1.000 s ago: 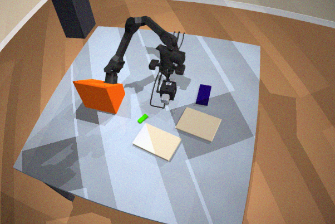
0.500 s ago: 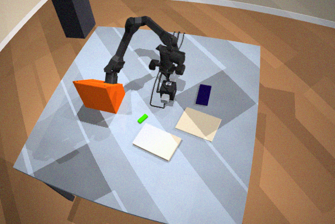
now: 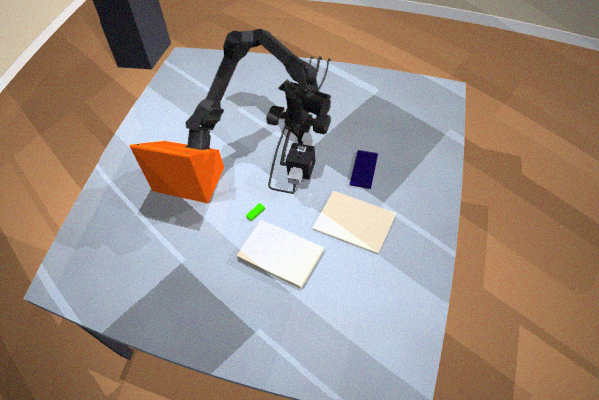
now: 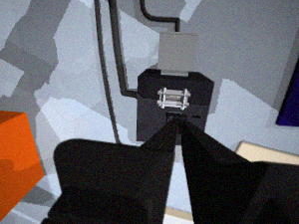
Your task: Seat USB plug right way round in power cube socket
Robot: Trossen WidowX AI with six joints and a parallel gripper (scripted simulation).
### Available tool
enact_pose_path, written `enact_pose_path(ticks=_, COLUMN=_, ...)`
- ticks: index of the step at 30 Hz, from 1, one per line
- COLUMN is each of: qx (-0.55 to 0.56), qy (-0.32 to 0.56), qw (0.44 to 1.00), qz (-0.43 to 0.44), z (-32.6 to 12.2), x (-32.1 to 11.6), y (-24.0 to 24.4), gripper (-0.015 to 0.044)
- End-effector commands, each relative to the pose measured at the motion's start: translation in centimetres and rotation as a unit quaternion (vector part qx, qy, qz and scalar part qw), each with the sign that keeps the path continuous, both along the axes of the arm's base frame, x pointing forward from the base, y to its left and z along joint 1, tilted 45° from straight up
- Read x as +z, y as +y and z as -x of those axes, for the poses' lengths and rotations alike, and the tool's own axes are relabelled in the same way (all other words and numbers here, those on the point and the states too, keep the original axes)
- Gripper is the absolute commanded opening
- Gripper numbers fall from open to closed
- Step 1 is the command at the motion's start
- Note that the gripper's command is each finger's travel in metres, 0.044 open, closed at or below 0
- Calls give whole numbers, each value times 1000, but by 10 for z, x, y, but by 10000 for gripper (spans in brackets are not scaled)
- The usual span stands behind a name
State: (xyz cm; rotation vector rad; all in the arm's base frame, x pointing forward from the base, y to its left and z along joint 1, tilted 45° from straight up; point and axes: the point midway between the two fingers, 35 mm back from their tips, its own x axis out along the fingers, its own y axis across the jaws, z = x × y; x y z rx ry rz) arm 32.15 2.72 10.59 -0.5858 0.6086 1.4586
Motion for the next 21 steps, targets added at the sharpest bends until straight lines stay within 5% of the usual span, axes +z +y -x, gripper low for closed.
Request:
enact_pose_path(ticks=1, qx=2, qy=-1, qw=1000, qz=-4, z=0, x=-1, y=1, gripper=0)
enact_pose_path(ticks=21, qx=4, qy=-3, qw=1000, qz=-12, z=0, x=-2, y=4, gripper=0)
